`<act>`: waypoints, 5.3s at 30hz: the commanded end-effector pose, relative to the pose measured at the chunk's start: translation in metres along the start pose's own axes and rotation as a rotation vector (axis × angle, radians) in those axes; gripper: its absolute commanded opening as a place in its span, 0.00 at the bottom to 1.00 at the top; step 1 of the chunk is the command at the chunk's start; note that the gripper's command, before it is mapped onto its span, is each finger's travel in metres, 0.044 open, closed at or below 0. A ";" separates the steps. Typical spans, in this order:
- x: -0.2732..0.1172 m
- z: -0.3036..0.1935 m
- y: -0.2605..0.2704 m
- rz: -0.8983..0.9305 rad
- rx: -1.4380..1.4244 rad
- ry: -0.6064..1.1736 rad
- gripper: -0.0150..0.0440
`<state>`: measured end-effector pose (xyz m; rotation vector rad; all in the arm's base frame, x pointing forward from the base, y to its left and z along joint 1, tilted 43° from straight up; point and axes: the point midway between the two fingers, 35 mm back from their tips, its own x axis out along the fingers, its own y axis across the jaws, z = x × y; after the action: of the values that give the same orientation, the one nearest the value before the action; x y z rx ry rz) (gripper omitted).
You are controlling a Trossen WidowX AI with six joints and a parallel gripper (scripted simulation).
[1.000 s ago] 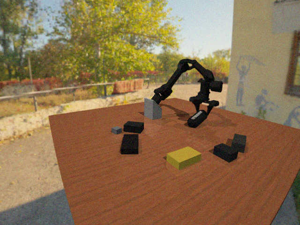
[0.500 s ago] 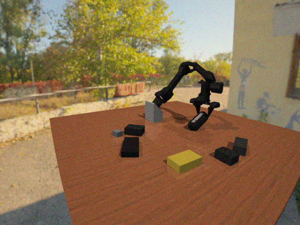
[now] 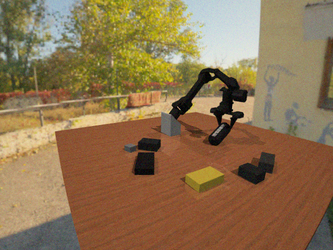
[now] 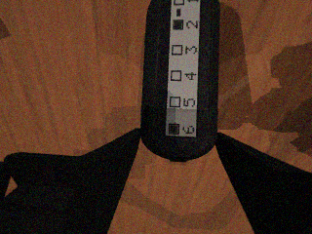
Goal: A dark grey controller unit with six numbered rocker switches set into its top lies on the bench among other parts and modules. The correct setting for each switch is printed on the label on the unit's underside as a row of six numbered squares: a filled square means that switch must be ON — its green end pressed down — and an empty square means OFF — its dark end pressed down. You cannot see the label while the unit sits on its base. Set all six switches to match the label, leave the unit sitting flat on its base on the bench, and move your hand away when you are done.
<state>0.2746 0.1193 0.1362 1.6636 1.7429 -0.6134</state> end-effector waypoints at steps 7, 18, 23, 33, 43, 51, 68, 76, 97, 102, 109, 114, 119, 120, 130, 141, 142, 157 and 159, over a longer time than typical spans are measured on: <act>-0.008 0.007 0.002 0.006 -0.003 -0.006 0.82; -0.014 0.013 0.002 0.006 -0.003 -0.007 0.82; -0.017 0.017 0.002 0.006 -0.003 -0.007 0.82; -0.022 0.023 0.002 0.006 -0.003 -0.008 0.82; -0.026 0.030 0.002 0.006 -0.003 -0.008 0.82; -0.030 0.035 0.002 0.005 -0.003 -0.009 0.82; -0.037 0.048 0.002 0.005 -0.003 -0.010 0.82; -0.039 0.054 0.002 0.005 -0.002 -0.010 0.83; -0.044 0.071 0.002 0.005 -0.002 -0.011 0.83; -0.045 0.075 0.002 0.005 -0.002 -0.011 0.83; -0.047 0.080 0.002 0.005 -0.002 -0.011 0.83; -0.047 0.084 0.002 0.005 -0.002 -0.012 0.83; -0.048 0.089 0.002 0.005 -0.002 -0.012 0.83; -0.048 0.089 0.002 0.005 -0.002 -0.012 0.83; -0.049 0.098 0.002 0.005 -0.002 -0.012 0.83; -0.050 0.110 0.002 0.005 -0.002 -0.013 0.83; -0.050 0.111 0.002 0.005 -0.003 -0.013 0.83; -0.050 0.123 0.002 0.005 -0.003 -0.014 0.83; -0.050 0.125 0.002 0.005 -0.003 -0.014 0.83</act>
<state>0.2920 -0.0061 0.0944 1.6813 1.7082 -0.6141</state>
